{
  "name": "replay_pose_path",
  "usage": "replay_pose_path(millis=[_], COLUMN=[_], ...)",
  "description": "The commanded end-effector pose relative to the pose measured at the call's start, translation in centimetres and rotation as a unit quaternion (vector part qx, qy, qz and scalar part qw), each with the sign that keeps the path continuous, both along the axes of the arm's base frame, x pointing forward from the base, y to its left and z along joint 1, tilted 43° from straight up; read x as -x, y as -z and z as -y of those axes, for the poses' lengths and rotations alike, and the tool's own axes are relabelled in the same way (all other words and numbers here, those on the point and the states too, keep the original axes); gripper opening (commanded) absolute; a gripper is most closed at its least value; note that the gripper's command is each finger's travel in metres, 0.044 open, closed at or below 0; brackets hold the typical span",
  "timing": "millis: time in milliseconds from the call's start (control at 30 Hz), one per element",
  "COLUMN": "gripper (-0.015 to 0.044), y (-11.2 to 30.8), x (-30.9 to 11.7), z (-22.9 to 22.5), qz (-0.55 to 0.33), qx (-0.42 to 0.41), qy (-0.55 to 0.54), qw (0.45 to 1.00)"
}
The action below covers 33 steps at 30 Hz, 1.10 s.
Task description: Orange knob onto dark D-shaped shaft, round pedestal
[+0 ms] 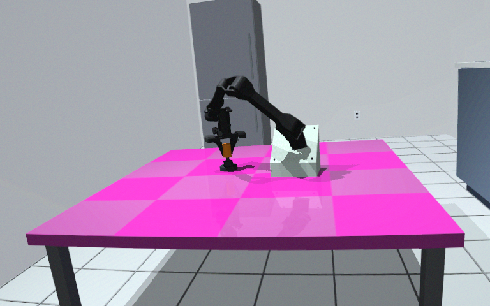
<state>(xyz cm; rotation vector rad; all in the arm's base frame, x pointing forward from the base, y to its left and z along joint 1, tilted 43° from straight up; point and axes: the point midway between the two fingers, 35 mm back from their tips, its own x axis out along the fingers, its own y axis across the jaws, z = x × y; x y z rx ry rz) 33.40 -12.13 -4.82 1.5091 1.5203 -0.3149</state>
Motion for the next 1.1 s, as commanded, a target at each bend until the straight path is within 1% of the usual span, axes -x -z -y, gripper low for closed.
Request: replay_pose_path(millis=[0, 867, 933, 1067], gripper=[0.0, 0.0, 0.0, 0.0], y=[0.12, -0.35, -0.35, -0.28], x=[0.1, 0.04, 0.03, -0.03], z=[-0.08, 0.02, 0.03, 0.12], qz=[-0.001, -0.001, -0.009, -0.055], qx=[-0.001, -0.001, -0.003, -0.017], qy=[0.001, 0.001, 0.011, 0.063], qw=[1.0, 1.0, 1.0, 0.996])
